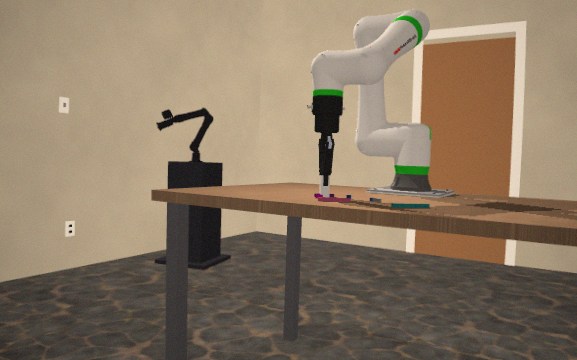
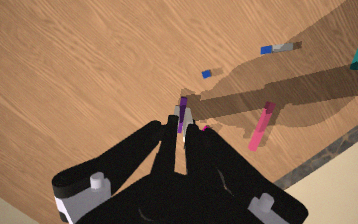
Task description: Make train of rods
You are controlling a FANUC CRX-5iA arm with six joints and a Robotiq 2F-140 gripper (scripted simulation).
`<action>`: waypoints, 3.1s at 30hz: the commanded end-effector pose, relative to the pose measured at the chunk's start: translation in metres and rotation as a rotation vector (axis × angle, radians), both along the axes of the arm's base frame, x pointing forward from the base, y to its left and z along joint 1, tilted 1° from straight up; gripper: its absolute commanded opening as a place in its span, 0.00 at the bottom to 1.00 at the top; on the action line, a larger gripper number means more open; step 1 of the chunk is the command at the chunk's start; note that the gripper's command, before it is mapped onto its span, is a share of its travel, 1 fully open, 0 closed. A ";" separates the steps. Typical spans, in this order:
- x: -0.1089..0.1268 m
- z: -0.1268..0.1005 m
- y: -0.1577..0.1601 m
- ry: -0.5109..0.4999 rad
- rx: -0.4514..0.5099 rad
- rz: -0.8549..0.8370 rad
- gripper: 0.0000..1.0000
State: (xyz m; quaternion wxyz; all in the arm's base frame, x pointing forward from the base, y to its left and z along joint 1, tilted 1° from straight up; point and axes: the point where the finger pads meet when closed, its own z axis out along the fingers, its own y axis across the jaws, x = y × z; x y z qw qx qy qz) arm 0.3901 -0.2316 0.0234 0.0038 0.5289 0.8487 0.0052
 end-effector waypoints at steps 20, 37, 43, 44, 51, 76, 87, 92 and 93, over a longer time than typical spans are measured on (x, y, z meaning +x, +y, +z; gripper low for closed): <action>-0.001 0.085 0.000 0.000 0.000 0.000 0.03; -0.001 0.100 0.000 0.000 0.000 -0.003 0.03; 0.010 0.100 0.013 0.000 0.001 -0.102 0.03; 0.014 0.100 0.019 0.001 0.002 -0.144 0.03; 0.035 0.101 0.050 0.002 0.004 -0.364 0.03; 0.082 0.102 0.158 0.005 0.012 -1.036 0.03; 0.093 0.103 0.200 0.006 0.015 -1.278 0.03; 0.093 0.103 0.200 0.006 0.015 -1.279 0.03; 0.093 0.103 0.200 0.006 0.015 -1.279 0.03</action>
